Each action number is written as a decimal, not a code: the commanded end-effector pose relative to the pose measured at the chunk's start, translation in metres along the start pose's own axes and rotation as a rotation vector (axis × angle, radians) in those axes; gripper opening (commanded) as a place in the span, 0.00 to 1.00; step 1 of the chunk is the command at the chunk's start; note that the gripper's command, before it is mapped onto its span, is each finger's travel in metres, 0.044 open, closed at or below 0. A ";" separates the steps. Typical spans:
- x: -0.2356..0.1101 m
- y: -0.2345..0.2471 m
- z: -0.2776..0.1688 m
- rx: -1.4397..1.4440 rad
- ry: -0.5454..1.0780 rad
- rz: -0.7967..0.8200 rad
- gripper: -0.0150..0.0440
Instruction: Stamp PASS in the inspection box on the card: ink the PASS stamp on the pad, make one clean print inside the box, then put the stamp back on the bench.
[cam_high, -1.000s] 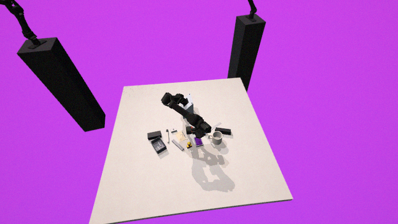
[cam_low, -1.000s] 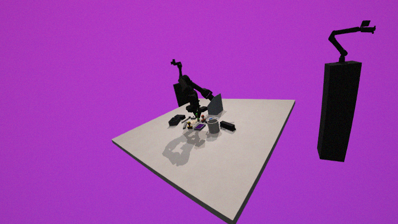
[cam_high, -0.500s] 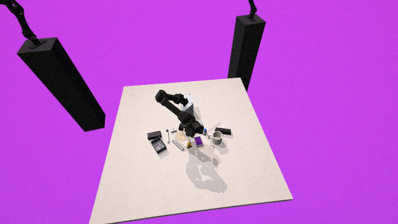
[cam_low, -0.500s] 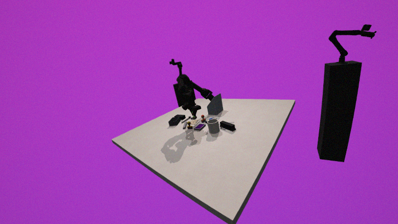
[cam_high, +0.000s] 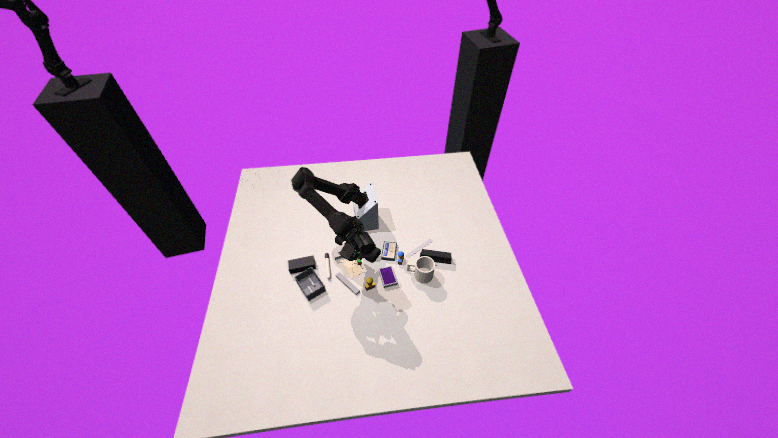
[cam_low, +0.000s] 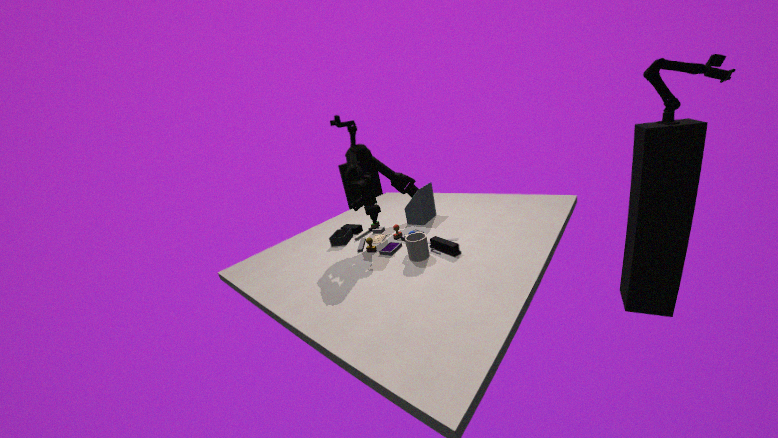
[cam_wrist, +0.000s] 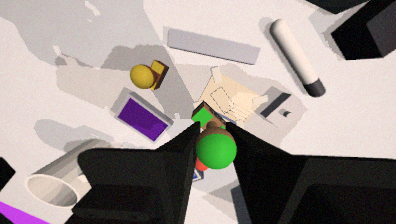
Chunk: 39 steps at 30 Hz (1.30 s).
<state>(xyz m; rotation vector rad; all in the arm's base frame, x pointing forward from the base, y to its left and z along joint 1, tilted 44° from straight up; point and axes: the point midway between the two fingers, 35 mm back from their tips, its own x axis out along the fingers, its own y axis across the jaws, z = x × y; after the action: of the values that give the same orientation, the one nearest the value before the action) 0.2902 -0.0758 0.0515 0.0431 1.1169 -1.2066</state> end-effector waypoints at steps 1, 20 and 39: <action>0.003 -0.016 -0.001 0.085 0.000 -0.008 0.25; 0.012 -0.026 -0.001 0.147 0.000 -0.009 0.25; 0.025 -0.025 -0.001 0.147 -0.001 -0.007 0.25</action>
<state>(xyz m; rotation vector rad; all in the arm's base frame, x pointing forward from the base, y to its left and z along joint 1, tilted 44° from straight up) 0.2710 -0.1016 0.0484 0.1617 1.0211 -1.2937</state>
